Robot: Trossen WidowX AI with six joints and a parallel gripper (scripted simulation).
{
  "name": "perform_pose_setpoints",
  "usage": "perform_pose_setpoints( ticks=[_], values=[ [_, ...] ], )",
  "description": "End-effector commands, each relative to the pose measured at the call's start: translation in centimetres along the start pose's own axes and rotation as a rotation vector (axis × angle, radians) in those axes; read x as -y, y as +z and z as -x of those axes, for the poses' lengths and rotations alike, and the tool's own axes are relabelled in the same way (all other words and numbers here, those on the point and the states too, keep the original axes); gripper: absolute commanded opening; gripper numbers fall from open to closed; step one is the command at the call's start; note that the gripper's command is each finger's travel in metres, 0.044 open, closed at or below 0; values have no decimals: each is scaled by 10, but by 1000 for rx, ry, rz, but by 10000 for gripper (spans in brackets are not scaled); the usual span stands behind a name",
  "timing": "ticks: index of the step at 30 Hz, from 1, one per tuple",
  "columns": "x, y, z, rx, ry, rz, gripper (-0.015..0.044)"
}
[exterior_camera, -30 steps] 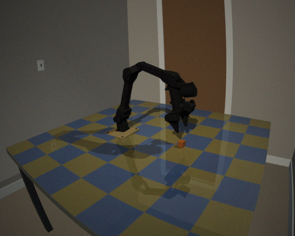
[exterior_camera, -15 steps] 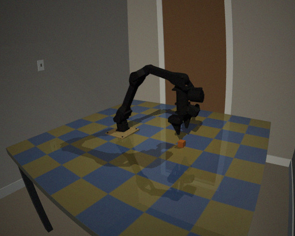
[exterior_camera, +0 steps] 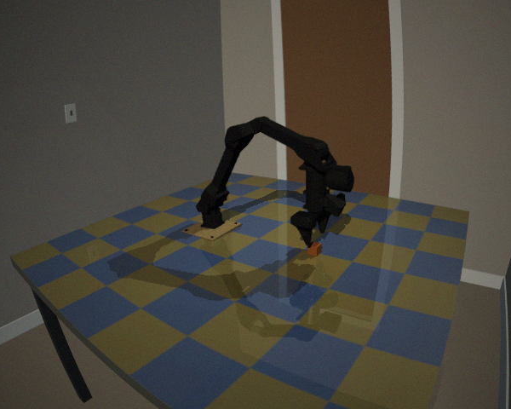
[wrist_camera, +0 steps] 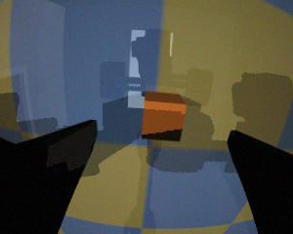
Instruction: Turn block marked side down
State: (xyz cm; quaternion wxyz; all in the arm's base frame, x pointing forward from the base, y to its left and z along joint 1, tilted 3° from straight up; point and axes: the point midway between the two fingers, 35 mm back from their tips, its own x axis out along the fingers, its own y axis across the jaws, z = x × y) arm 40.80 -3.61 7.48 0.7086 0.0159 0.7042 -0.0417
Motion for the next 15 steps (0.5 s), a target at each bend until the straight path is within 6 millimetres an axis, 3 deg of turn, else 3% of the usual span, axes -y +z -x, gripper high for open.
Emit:
perform_pose_setpoints(
  ticks=[1, 15],
  values=[
    [0, -1, -8, -4, -2, 0, 440],
    [0, -1, -31, -4, -2, 0, 440]
  ],
)
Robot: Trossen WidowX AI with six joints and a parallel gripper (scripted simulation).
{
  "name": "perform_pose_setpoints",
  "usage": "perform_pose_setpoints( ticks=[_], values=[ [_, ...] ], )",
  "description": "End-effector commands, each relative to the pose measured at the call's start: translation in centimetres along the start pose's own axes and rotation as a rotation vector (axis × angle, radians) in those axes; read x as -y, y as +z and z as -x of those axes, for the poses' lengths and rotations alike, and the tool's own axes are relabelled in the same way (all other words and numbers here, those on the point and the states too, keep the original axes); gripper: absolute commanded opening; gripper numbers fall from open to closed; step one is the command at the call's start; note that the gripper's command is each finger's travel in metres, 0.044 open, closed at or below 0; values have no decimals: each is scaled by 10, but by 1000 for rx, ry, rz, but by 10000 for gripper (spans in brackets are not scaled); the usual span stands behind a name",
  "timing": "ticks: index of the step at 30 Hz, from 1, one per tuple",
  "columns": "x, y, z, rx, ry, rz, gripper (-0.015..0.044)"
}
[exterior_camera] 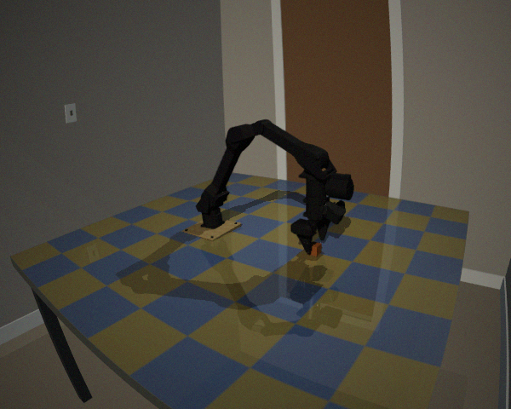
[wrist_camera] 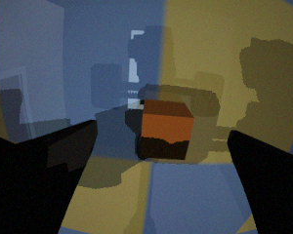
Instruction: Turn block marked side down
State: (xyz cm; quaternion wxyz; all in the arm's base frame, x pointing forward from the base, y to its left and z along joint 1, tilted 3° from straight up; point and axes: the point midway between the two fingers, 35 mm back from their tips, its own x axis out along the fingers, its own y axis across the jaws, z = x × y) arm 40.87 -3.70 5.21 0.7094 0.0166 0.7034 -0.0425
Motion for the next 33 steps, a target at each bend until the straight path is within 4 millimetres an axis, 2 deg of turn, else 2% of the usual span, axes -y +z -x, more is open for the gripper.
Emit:
perform_pose_setpoints(
  ticks=[1, 4, 16, 33],
  values=[
    [0, -2, -10, -7, -2, 2, 440],
    [0, -2, -12, -7, -2, 2, 440],
    [0, -2, -12, -7, -2, 2, 125],
    [0, -2, -8, -7, -2, 2, 0]
  ],
)
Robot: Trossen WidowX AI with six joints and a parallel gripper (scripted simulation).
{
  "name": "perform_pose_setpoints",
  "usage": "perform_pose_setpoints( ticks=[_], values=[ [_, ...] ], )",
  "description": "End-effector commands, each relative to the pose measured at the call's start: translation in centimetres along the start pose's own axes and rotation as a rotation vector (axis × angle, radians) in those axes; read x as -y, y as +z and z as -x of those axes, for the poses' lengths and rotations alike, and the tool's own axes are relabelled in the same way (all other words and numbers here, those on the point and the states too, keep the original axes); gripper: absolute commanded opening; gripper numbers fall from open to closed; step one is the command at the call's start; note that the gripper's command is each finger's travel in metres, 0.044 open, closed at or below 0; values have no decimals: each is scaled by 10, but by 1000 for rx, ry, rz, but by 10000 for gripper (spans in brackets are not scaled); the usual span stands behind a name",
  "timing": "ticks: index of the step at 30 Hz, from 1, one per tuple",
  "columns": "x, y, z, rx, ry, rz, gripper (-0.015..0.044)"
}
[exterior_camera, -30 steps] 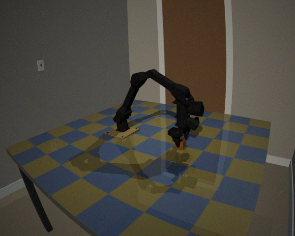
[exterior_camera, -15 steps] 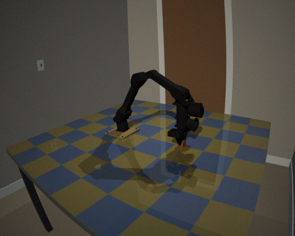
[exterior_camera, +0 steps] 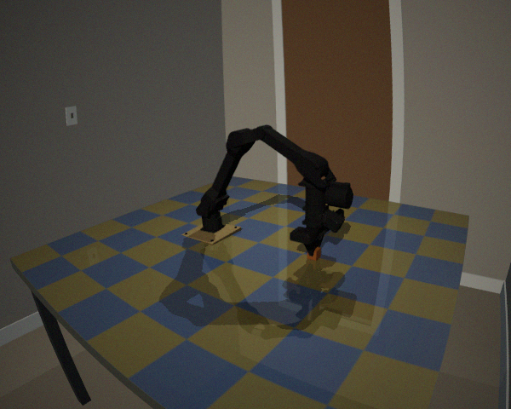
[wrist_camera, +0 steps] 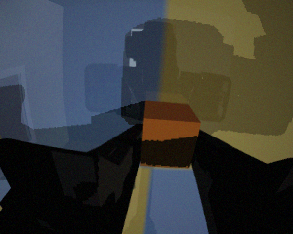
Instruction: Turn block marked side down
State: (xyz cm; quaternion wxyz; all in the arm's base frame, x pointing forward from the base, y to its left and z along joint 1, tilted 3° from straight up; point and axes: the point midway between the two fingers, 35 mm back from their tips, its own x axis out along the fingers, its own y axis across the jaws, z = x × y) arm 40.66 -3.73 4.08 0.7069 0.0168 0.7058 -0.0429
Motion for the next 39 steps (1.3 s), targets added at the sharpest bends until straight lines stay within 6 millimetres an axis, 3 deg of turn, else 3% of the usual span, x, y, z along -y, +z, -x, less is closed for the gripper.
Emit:
perform_pose_setpoints(
  ticks=[1, 6, 39],
  values=[
    [0, 0, 8, 0, -1, 3, 0],
    [0, 0, 29, 0, -1, 3, 0],
    [0, 1, 19, 392, 0, 3, 0]
  ],
)
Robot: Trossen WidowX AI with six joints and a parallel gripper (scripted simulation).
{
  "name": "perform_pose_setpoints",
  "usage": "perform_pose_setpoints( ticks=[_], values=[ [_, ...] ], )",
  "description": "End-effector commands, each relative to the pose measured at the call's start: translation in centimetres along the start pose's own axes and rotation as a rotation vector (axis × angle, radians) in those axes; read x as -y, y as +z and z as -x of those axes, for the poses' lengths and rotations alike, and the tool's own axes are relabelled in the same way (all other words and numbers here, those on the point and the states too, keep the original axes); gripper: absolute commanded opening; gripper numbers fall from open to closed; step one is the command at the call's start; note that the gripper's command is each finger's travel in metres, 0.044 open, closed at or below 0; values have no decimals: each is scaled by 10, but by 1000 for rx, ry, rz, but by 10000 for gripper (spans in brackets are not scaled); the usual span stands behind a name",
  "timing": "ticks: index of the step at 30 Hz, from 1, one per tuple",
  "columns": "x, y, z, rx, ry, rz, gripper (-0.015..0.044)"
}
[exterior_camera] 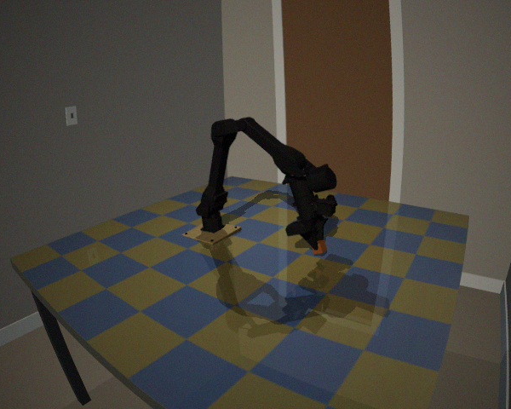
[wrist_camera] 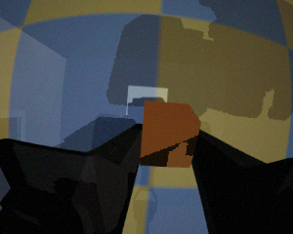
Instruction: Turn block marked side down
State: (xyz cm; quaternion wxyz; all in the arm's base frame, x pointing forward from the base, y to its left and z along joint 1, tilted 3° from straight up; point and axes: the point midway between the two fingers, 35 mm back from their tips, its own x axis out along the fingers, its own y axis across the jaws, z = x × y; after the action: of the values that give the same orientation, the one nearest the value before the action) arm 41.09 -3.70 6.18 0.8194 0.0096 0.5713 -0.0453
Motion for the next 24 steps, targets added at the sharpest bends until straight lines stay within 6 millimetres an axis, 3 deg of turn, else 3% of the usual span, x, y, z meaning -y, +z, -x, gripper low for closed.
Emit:
perform_pose_setpoints(
  ticks=[1, 13, 24],
  values=[
    [0, -4, -1, 54, 0, 4, 0],
    [0, -9, 1, 169, 0, 5, 0],
    [0, -6, -21, 337, 2, 4, 0]
  ],
)
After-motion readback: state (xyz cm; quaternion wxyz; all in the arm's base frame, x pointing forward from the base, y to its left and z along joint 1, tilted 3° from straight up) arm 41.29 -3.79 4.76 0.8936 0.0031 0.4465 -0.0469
